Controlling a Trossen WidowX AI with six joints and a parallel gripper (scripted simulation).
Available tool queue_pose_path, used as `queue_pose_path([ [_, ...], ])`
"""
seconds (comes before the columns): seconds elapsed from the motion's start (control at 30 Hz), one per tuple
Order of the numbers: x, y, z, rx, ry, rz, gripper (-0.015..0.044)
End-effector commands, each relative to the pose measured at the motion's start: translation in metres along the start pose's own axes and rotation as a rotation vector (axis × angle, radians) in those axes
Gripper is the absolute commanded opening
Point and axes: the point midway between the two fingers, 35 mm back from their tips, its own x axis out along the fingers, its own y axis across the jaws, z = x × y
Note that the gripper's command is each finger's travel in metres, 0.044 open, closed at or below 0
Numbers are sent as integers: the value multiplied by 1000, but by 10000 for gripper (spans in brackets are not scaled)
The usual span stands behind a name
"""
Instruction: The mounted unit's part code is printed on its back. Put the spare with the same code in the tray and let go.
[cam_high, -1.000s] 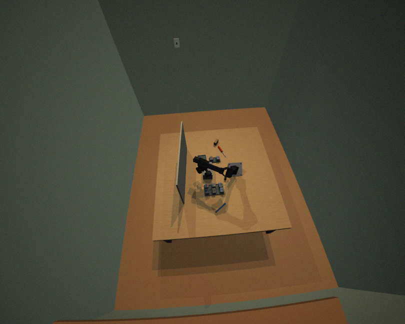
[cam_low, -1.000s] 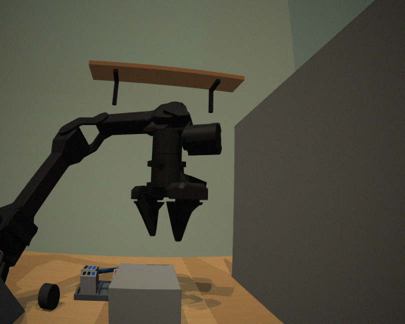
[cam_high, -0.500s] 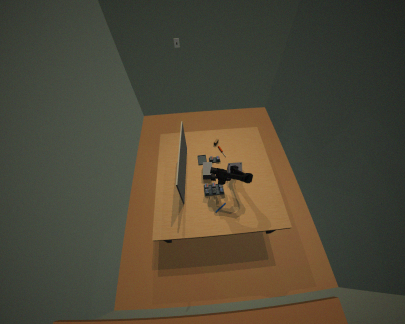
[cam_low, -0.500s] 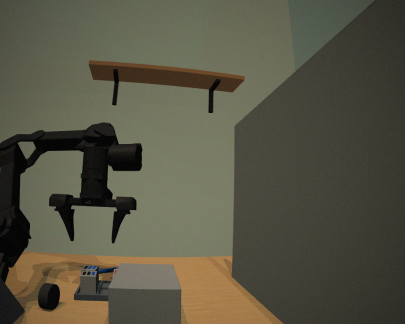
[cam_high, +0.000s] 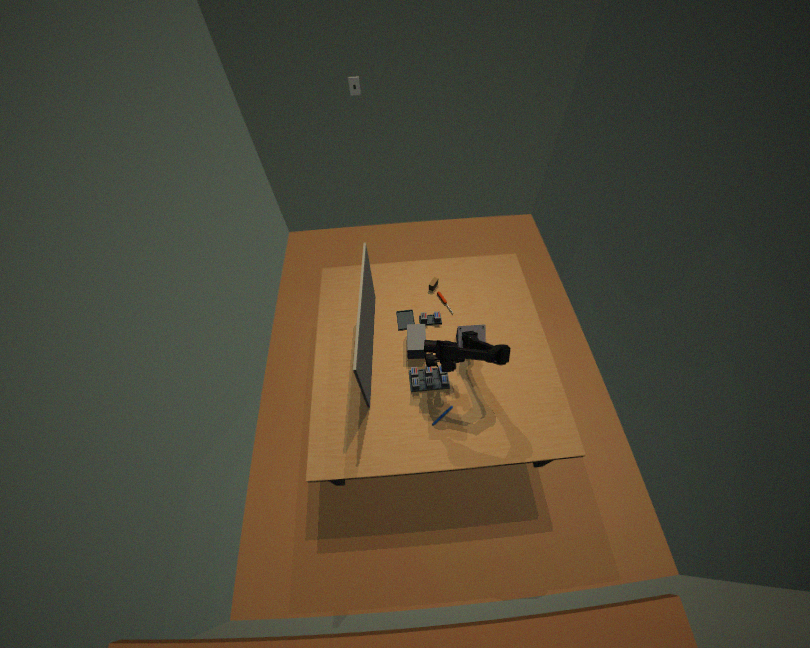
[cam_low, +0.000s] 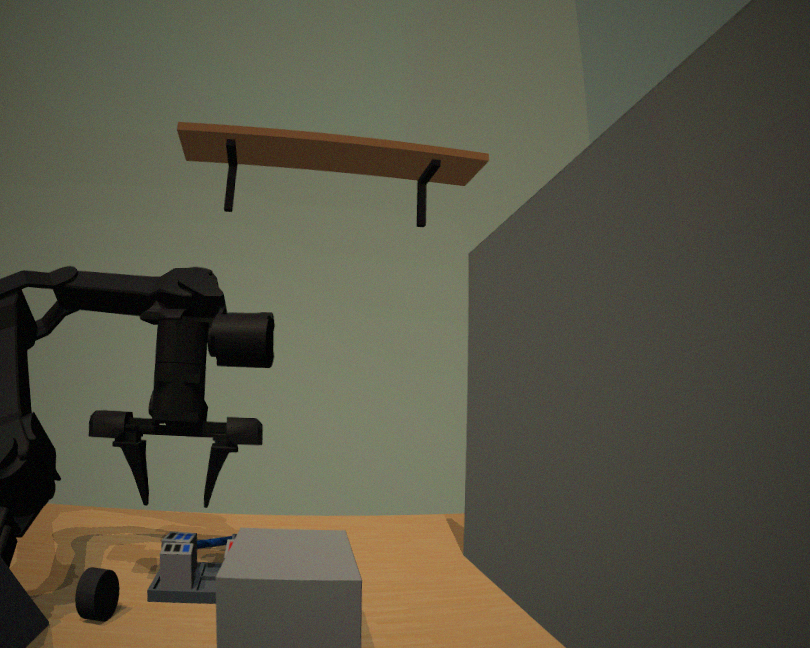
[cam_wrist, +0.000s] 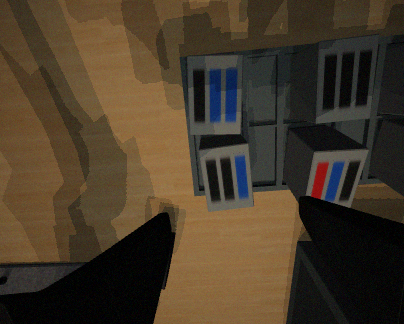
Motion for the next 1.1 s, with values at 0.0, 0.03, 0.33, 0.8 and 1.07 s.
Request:
queue_pose_path([
  [0.0, 3, 0, 1, -3, -9, -1, 300],
  [0.03, 3, 0, 1, -3, -9, -1, 300],
  [0.33, 12, -1, 0, -4, -4, 0, 300],
  [0.8, 34, -3, -2, -5, 2, 0, 300],
  [1.07, 47, -4, -2, -5, 1, -1, 300],
])
